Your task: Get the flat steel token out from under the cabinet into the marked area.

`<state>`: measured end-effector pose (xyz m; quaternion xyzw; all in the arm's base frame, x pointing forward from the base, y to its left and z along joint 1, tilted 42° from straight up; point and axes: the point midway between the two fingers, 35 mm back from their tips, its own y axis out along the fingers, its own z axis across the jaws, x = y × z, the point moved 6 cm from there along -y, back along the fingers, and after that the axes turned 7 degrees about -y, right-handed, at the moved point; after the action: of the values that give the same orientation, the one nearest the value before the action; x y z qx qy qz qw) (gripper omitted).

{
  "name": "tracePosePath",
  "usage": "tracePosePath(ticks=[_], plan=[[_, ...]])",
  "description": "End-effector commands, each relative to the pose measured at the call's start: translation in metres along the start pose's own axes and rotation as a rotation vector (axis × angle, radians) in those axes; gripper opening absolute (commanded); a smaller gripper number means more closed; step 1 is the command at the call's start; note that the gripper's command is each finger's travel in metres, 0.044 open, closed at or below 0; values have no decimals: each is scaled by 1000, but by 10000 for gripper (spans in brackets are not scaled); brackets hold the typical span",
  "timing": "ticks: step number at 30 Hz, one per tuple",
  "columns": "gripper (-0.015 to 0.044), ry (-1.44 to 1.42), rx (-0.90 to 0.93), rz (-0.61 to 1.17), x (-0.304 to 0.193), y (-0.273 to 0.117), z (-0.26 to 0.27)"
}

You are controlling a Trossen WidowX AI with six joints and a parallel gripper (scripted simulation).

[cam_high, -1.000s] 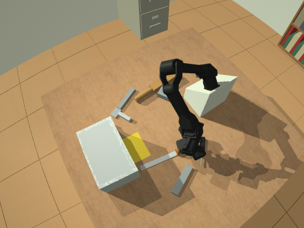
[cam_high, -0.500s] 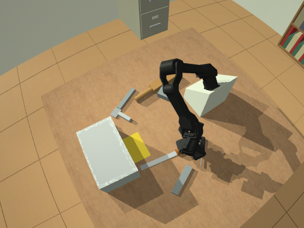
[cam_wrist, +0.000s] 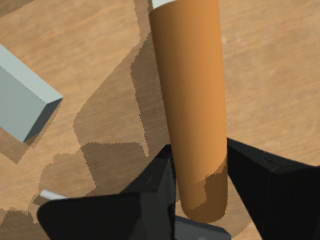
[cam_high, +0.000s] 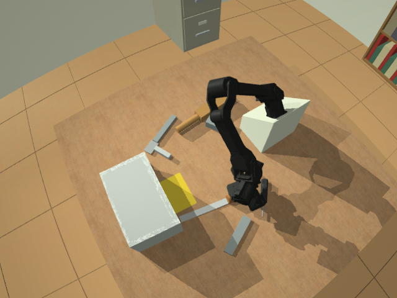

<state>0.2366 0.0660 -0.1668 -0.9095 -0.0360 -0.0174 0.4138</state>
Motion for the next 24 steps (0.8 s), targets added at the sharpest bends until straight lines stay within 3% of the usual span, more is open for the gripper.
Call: tracePosePath(ticks=[1, 24], plan=[[0, 20, 1, 0, 9, 0, -1], [0, 33, 0, -1, 45, 0, -7]])
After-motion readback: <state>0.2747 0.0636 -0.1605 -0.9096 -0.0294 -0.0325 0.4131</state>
